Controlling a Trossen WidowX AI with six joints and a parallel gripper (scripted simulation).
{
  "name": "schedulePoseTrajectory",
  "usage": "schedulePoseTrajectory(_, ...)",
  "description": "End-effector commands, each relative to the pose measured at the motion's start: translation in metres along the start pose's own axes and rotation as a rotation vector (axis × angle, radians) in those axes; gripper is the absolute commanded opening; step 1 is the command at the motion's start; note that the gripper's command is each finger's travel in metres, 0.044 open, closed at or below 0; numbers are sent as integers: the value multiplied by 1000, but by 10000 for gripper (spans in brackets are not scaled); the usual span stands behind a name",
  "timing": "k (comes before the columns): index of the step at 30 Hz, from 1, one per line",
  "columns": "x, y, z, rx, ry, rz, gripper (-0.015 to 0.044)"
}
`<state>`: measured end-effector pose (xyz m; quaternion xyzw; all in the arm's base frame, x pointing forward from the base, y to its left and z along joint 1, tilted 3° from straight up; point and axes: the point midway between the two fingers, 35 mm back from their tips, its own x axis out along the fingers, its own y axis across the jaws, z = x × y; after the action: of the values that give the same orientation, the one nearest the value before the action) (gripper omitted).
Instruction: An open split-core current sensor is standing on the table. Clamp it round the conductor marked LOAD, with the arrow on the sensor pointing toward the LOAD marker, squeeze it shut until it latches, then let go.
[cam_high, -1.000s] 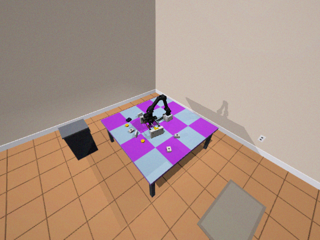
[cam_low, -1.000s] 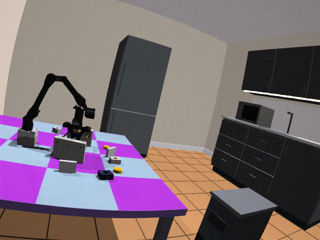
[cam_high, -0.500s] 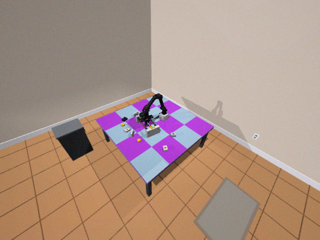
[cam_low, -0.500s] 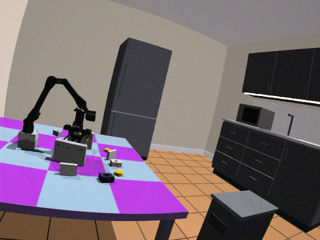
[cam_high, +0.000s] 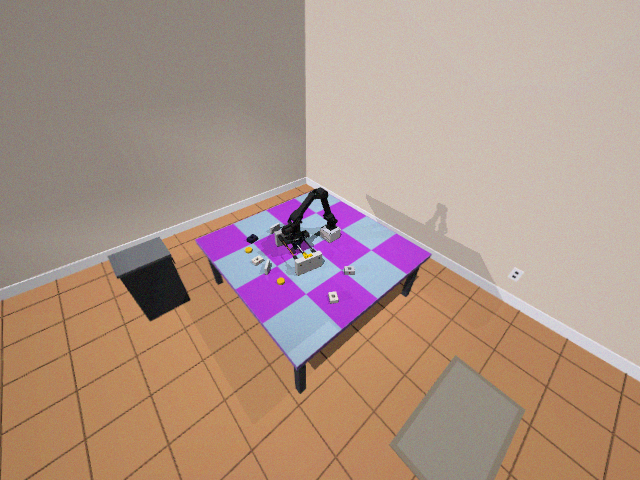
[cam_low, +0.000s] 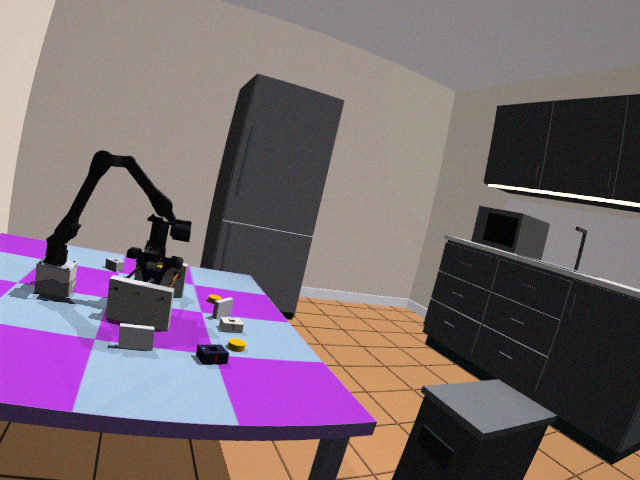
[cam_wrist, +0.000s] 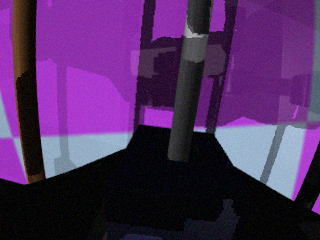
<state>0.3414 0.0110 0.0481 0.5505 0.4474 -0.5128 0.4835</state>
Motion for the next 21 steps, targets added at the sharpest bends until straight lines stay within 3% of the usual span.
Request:
schedulePoseTrajectory(1,0,0,0,0,0,0,0)
schedulePoseTrajectory(11,5,0,0,0,0,0,0)
schedulePoseTrajectory(21,1,1,0,0,0,2,252)
